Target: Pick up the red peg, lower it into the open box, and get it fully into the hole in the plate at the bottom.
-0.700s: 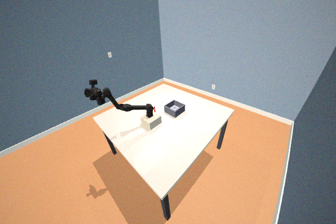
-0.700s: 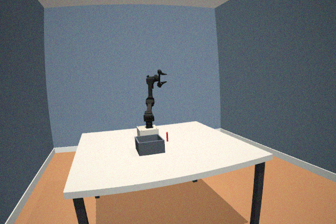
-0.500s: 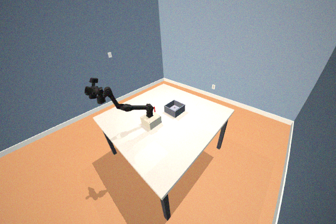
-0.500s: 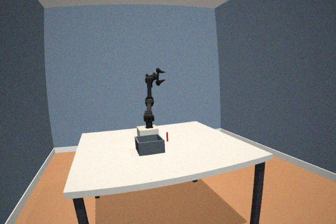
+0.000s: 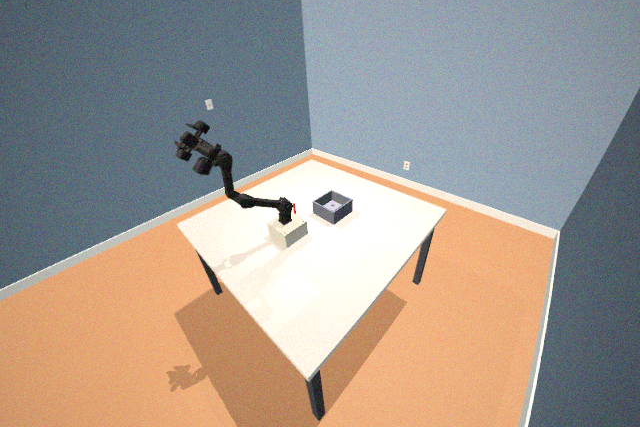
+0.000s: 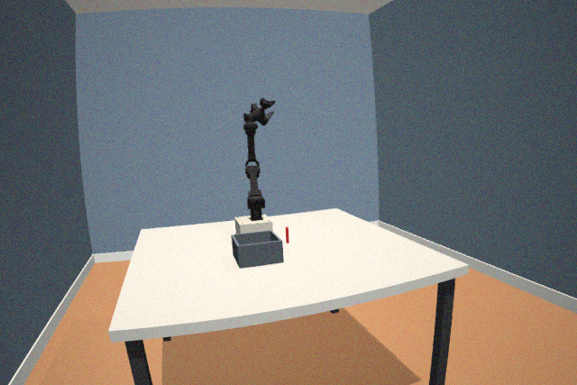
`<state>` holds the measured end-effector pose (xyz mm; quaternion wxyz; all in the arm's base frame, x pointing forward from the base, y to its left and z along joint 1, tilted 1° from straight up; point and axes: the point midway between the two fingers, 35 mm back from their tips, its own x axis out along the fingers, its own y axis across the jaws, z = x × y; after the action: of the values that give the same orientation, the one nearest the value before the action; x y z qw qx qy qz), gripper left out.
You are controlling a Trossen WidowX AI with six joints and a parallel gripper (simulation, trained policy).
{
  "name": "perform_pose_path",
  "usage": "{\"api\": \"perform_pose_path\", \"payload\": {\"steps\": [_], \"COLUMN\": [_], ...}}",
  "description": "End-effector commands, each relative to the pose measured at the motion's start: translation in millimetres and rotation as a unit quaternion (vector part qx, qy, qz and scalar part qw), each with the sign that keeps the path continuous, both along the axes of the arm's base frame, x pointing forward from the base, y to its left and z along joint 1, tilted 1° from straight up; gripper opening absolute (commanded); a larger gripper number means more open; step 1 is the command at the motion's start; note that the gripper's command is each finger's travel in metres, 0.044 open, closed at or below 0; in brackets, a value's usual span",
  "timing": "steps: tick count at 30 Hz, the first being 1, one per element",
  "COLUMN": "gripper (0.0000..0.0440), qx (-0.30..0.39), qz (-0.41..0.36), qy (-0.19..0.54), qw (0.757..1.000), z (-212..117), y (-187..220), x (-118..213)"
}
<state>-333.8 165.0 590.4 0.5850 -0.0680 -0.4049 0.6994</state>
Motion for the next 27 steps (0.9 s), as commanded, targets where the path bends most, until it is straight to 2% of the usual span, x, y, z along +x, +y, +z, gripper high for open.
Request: {"api": "perform_pose_path", "payload": {"steps": [1, 7, 14, 20, 27], "gripper": [0.044, 0.044, 0.044, 0.044, 0.044], "qx": [0.025, 0.074, 0.133, 0.182, 0.231], "qz": [0.015, 0.036, 0.04, 0.029, 0.004], "qy": [0.044, 0.134, 0.238, 0.324, 0.421], "qw": [0.999, 0.988, 0.961, 0.928, 0.877], "z": [23, 61, 92, 106, 104], "y": [-11, -30, -49, -64, -78], "x": [25, 82, 160, 231, 314]}}
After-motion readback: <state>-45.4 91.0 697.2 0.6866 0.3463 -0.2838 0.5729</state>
